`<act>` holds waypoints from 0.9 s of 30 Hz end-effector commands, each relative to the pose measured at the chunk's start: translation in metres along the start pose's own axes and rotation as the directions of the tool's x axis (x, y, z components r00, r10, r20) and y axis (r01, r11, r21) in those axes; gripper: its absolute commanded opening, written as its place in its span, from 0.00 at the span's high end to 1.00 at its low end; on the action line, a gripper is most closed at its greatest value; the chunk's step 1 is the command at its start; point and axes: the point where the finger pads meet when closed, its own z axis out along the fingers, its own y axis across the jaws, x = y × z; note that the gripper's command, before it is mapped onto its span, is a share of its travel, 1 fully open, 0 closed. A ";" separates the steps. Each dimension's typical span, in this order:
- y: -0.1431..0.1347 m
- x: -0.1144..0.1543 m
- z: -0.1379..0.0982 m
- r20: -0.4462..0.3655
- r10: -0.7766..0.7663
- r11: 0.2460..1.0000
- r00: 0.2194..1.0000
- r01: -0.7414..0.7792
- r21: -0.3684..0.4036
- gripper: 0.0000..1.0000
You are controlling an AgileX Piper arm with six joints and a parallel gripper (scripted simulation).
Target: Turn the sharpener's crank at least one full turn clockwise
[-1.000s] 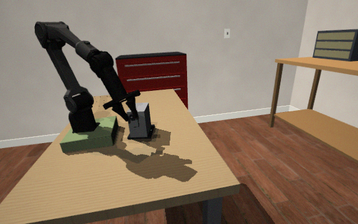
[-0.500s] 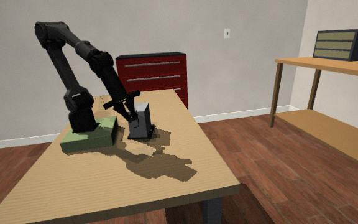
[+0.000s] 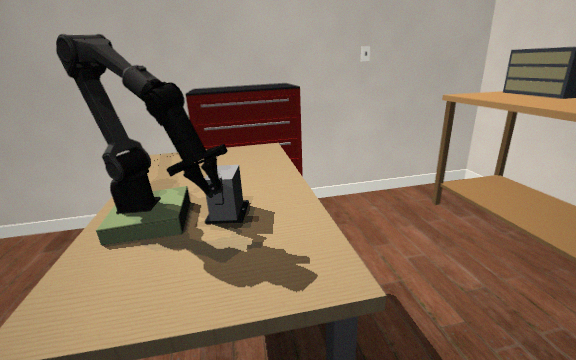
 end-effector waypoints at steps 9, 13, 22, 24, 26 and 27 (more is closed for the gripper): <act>0.006 0.000 0.003 0.001 -0.001 1.000 1.000 0.001 -0.001 0.80; 0.009 0.000 0.005 0.001 -0.001 1.000 1.000 0.001 -0.001 0.80; 0.014 0.000 0.008 0.001 -0.001 1.000 1.000 0.001 -0.001 0.80; 0.016 0.000 0.010 0.001 -0.001 1.000 1.000 0.001 -0.001 0.80; 0.017 0.000 0.011 0.001 -0.001 1.000 1.000 0.001 -0.001 0.80; 0.018 0.000 0.012 0.001 -0.001 1.000 1.000 0.001 -0.001 0.80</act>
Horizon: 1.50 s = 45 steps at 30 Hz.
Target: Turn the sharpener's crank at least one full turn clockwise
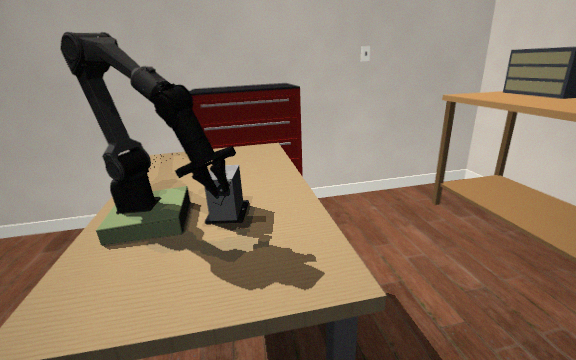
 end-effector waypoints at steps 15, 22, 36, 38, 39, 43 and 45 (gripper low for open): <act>0.009 0.000 0.012 0.000 -0.001 1.000 1.000 0.001 0.000 0.80; 0.011 0.000 0.019 0.000 -0.001 1.000 1.000 0.001 0.000 0.80; 0.012 0.000 0.032 -0.001 -0.001 1.000 1.000 0.001 0.002 0.80; 0.011 0.000 0.034 -0.001 -0.001 1.000 1.000 0.001 0.003 0.80; 0.011 0.000 0.035 -0.001 -0.001 1.000 1.000 0.001 0.003 0.80; 0.011 0.000 0.039 -0.001 -0.001 1.000 1.000 0.001 0.003 0.80; 0.011 0.000 0.040 -0.001 -0.001 1.000 1.000 0.001 0.003 0.80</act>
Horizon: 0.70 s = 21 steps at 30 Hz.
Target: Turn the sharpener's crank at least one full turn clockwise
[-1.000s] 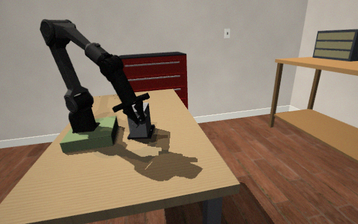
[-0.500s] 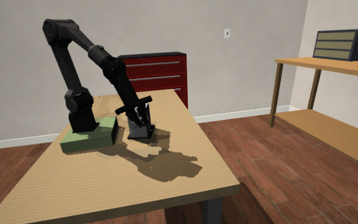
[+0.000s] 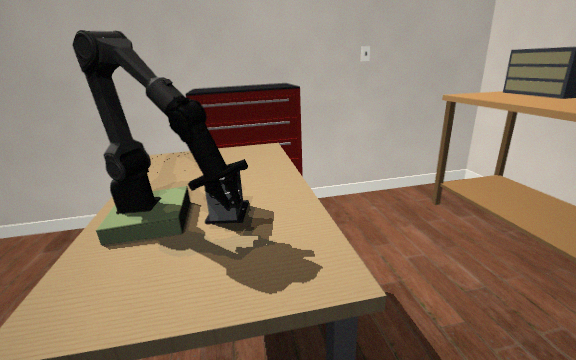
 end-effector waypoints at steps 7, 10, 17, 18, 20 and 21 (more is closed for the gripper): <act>-0.002 0.000 0.007 -0.001 0.000 1.000 1.000 0.000 0.002 0.80; -0.003 0.000 0.010 -0.001 0.000 1.000 1.000 0.000 0.002 0.80; -0.006 0.000 0.016 -0.001 0.001 1.000 1.000 -0.001 0.002 0.80; -0.006 0.000 0.016 -0.001 0.001 1.000 1.000 -0.001 0.002 0.80; -0.007 0.000 0.018 -0.001 0.001 1.000 1.000 -0.001 0.002 0.80; -0.008 0.000 0.019 -0.001 0.001 1.000 1.000 -0.001 0.002 0.80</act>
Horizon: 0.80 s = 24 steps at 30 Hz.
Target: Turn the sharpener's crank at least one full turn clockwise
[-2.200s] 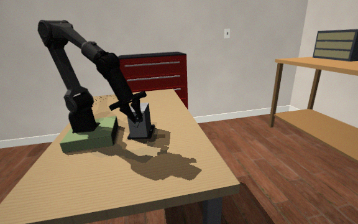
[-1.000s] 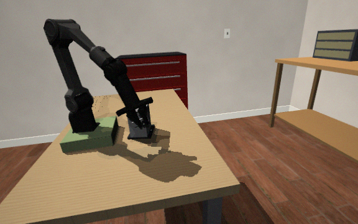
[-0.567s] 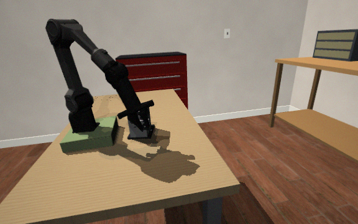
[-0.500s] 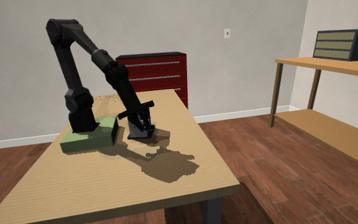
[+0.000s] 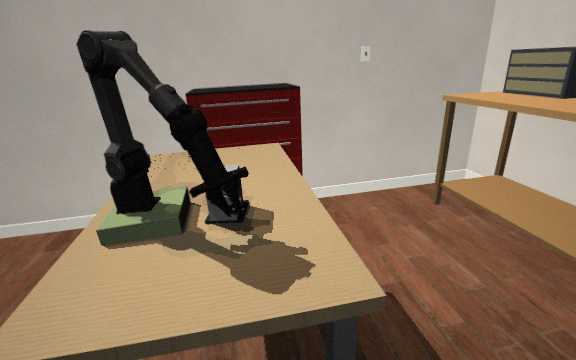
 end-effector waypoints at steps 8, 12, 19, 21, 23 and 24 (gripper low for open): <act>-0.006 0.000 0.008 -0.001 0.002 1.000 1.000 -0.002 0.002 0.80; -0.009 0.000 0.010 -0.001 0.002 1.000 1.000 -0.002 0.002 0.80; -0.013 0.000 0.014 -0.001 0.003 1.000 1.000 -0.003 0.002 0.80; -0.015 0.000 0.014 -0.001 0.003 1.000 1.000 -0.003 0.002 0.80; -0.016 0.000 0.015 -0.001 0.003 1.000 1.000 -0.003 0.002 0.80; -0.017 0.000 0.016 -0.001 0.003 1.000 1.000 -0.003 0.002 0.80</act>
